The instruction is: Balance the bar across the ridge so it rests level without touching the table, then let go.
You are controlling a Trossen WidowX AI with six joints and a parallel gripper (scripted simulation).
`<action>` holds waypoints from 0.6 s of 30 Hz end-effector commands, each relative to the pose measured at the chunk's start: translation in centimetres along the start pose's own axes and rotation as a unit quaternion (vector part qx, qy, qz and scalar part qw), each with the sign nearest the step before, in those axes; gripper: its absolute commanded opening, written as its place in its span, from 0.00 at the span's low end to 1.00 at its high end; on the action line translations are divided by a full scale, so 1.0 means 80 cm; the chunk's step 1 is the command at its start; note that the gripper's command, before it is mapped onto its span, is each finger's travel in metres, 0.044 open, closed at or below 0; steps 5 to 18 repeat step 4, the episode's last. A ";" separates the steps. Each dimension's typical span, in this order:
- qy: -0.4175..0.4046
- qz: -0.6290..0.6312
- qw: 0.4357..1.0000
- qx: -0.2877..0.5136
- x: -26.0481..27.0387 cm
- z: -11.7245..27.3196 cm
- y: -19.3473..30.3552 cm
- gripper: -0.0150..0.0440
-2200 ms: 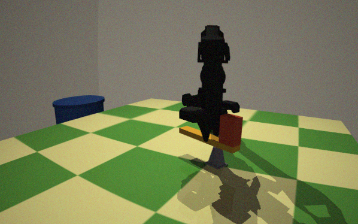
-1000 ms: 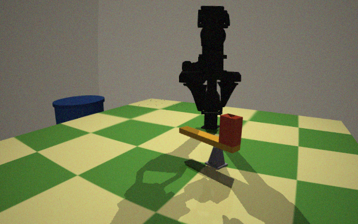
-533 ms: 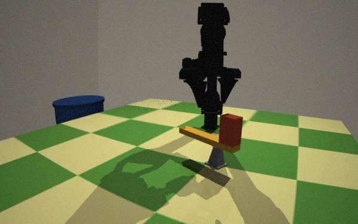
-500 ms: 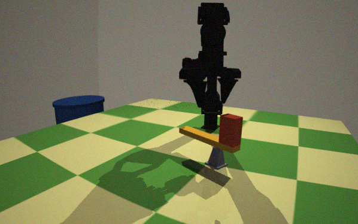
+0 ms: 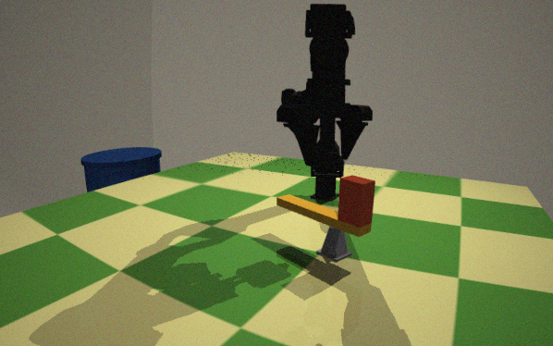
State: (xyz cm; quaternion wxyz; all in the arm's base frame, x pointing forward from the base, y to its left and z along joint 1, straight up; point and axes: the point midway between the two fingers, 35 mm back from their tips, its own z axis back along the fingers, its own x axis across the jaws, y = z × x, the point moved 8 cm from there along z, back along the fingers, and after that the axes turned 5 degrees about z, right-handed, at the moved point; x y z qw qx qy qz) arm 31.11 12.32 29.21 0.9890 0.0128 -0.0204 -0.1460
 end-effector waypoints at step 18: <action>0.001 0.000 1.000 -0.001 0.000 0.000 0.000 1.00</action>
